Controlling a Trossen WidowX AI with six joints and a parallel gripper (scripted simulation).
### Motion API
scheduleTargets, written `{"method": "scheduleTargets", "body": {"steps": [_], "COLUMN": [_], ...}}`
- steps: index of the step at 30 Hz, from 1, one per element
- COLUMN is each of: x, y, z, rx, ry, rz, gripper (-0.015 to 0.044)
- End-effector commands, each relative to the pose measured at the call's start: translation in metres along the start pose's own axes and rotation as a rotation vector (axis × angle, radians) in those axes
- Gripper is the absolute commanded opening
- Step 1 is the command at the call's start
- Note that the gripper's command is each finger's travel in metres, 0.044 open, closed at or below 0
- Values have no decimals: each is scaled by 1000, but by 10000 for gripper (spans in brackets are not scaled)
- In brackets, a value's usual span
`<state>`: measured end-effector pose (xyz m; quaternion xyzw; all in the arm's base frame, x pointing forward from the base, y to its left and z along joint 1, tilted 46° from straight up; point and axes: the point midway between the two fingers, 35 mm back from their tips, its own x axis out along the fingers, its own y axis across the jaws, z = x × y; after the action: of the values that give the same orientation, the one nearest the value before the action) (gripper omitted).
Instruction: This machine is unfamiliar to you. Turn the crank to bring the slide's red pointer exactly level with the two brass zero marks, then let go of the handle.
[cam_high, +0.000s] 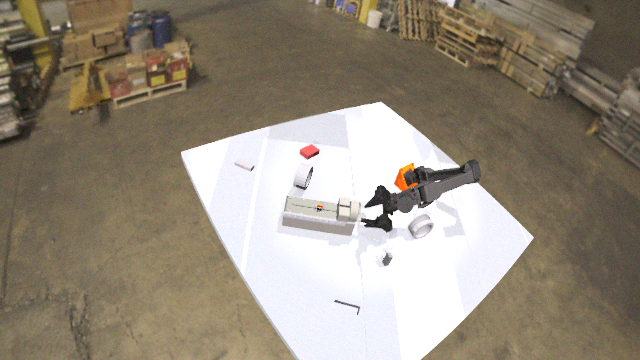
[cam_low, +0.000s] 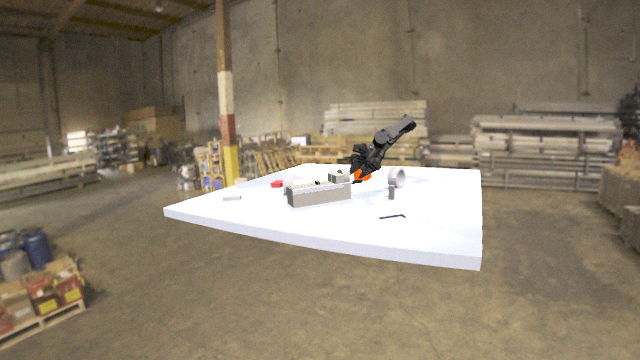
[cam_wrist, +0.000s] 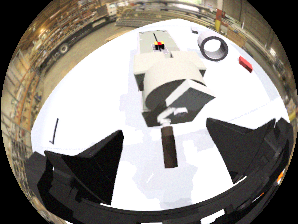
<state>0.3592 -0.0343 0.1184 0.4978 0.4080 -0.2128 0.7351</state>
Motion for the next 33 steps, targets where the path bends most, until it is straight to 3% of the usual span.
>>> {"method": "scheduleTargets", "body": {"steps": [1, 28, 33], "x": [6, 34, 34], "y": [-2, -2, -2], "z": [-5, -36, -36], "rx": [3, 5, 5], "ry": [1, 2, 2], "rz": [-5, -3, -3], "gripper": [440, 440, 309]}}
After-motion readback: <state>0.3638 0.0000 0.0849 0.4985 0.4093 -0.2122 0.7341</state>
